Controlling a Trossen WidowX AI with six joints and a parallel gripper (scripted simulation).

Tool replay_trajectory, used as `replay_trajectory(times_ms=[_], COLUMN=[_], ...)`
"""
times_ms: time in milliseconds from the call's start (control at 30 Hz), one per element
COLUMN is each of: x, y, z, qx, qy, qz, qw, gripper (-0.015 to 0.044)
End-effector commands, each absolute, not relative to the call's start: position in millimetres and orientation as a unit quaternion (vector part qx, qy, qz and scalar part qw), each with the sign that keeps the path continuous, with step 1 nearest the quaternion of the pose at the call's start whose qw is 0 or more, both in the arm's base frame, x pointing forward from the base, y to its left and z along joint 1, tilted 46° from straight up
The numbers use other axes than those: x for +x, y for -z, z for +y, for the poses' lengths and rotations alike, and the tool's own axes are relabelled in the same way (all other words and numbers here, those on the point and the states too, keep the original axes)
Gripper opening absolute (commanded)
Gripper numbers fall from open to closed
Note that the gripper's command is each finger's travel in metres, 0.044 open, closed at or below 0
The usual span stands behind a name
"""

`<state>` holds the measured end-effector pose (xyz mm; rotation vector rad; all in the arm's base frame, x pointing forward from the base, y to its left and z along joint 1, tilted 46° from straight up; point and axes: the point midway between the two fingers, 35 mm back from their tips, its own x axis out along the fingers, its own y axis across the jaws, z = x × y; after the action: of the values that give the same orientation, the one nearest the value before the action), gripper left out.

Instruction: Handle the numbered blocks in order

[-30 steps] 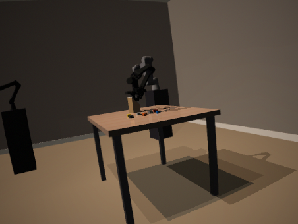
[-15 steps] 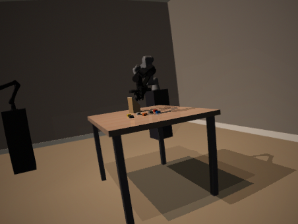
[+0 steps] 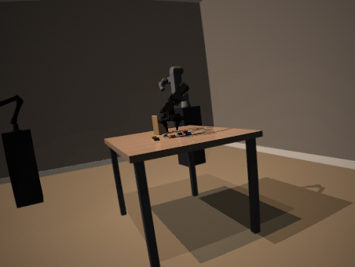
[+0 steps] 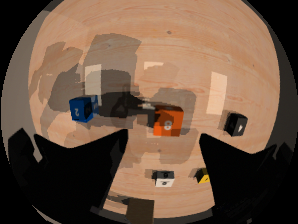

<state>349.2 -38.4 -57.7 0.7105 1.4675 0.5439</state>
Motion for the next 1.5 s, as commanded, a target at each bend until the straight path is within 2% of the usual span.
replay_trajectory(times_ms=[0,800,1167,1467], x=[351,354,354,354], y=[60,84,84,84], z=[-39,-13,-13,-13], qx=[0.318,0.319,0.319,0.319], qy=[-0.234,-0.235,-0.235,-0.235], qz=[0.64,0.64,0.64,0.64], qw=[0.659,0.658,0.658,0.658], gripper=[0.04,0.04,0.012,0.012])
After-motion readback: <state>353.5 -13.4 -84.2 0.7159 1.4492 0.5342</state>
